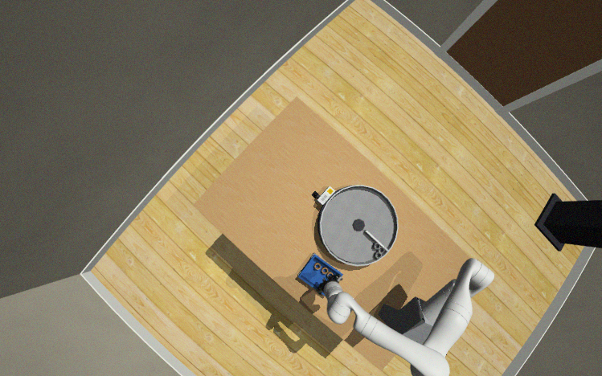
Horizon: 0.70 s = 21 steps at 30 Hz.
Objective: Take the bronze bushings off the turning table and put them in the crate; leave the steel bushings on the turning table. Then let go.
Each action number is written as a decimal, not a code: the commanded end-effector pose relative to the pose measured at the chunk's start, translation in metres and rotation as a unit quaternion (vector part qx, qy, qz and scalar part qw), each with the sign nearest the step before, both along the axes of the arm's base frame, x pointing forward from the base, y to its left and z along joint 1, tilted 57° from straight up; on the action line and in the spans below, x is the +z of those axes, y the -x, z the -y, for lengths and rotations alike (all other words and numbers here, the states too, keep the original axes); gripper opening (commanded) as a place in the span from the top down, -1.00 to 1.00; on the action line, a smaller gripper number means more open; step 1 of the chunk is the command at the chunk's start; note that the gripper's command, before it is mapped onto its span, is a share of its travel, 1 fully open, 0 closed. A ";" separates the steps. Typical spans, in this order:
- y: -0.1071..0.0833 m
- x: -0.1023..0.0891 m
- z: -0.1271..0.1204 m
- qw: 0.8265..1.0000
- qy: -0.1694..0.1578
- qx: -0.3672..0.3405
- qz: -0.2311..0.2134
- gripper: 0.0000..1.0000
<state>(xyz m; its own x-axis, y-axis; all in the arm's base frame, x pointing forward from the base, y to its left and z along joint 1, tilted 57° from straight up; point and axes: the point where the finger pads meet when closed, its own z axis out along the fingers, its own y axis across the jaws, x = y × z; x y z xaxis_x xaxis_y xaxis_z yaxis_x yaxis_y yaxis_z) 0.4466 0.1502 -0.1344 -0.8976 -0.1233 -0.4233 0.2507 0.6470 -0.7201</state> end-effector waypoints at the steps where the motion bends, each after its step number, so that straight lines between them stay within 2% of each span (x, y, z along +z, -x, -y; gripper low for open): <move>1: 0.000 0.000 -0.001 1.000 -0.001 0.001 0.000 0.69; 4: 0.000 0.000 -0.001 1.000 -0.001 0.001 0.000 0.69; 5: 0.000 0.000 -0.001 1.000 -0.001 0.001 0.000 -1.00; 21: 0.000 0.000 -0.001 1.000 -0.001 0.001 0.000 -1.00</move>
<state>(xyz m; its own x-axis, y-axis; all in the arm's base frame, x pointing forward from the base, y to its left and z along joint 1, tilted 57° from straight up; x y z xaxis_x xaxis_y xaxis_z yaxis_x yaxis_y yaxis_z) 0.4466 0.1502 -0.1344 -0.8976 -0.1233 -0.4233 0.2507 0.6470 -0.7201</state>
